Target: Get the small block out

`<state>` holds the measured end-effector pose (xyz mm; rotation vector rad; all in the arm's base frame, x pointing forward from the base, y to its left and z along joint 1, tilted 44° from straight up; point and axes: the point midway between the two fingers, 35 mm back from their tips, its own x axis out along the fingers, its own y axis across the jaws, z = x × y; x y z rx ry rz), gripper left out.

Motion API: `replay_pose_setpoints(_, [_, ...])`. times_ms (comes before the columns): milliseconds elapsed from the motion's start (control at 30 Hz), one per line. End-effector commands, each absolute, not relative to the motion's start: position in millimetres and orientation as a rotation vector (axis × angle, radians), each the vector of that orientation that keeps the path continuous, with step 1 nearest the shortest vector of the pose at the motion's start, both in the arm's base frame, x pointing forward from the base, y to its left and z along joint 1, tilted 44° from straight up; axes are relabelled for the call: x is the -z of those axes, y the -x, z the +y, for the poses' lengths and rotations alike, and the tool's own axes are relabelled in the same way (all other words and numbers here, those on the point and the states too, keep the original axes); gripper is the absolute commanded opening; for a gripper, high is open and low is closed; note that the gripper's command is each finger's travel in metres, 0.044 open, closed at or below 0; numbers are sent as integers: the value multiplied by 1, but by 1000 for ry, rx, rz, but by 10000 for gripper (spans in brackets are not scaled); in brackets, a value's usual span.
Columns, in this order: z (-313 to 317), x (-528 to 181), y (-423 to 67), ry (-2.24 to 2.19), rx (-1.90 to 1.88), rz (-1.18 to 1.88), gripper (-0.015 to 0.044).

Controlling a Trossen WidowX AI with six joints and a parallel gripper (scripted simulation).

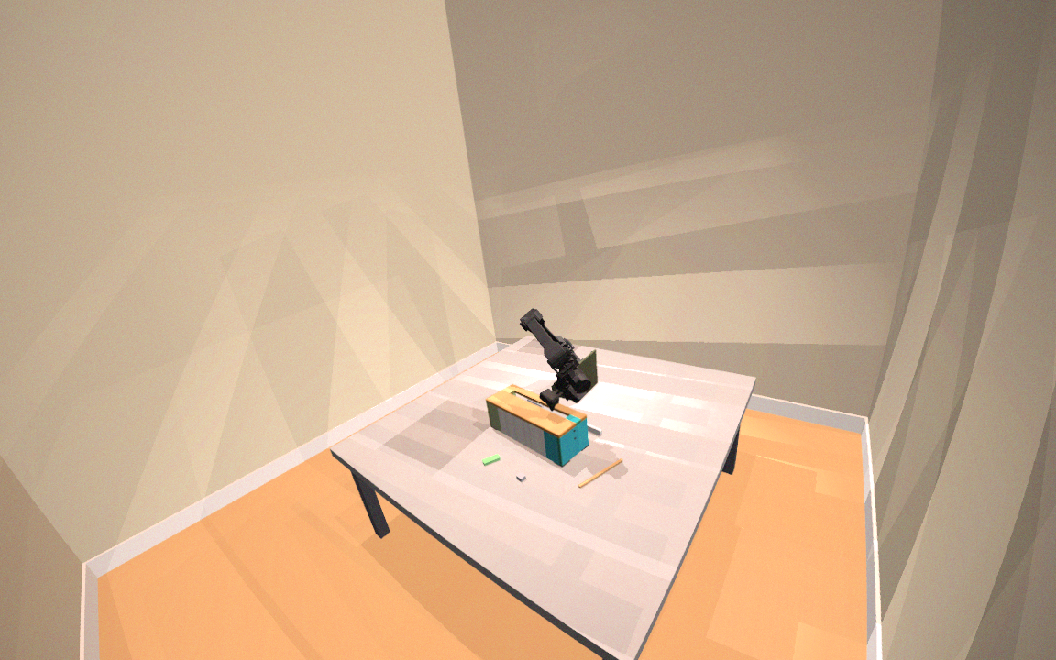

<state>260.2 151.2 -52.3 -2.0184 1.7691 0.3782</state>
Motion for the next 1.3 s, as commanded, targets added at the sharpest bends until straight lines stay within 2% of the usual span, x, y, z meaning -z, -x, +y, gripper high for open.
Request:
replay_pose_setpoints(0, [146, 56, -262, 2024, -379, 1768, 400])
replay_pose_setpoints(633, [122, 74, -266, 2026, -375, 1770, 400])
replay_pose_setpoints(1267, [105, 55, -265, 2021, -374, 1772, 400])
